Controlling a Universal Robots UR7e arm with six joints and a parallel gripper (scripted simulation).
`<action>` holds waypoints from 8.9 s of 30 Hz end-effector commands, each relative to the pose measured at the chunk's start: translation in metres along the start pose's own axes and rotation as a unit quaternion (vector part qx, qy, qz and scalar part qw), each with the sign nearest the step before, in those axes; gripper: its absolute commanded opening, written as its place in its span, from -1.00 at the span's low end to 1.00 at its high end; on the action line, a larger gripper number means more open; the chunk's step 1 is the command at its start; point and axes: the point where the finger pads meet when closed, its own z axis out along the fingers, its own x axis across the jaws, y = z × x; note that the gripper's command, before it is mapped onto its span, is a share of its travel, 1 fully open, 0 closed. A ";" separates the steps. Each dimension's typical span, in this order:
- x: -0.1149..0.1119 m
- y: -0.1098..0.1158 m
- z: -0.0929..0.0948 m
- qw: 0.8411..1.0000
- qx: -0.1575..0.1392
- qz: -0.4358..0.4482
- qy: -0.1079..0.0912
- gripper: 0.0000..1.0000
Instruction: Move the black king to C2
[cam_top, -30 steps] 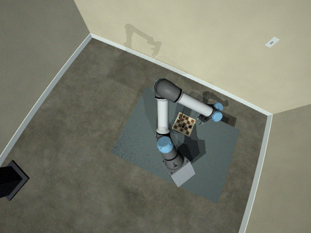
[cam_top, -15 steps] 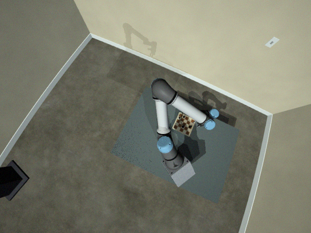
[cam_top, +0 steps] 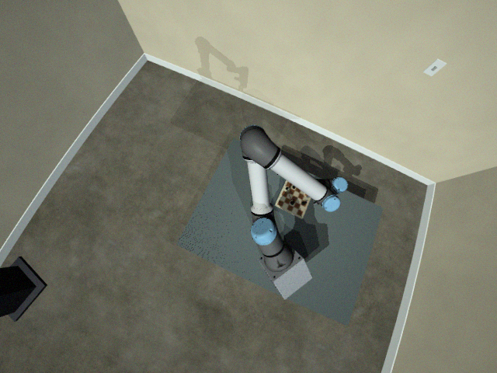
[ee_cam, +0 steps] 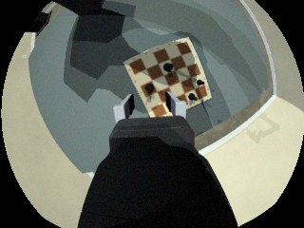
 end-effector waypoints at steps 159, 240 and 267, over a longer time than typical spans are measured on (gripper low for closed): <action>0.000 0.000 0.070 0.707 -0.001 -0.707 -0.001 0.58; 0.000 0.000 0.120 0.707 -0.001 -0.707 -0.001 0.58; 0.000 0.000 0.127 0.707 -0.001 -0.707 -0.001 0.58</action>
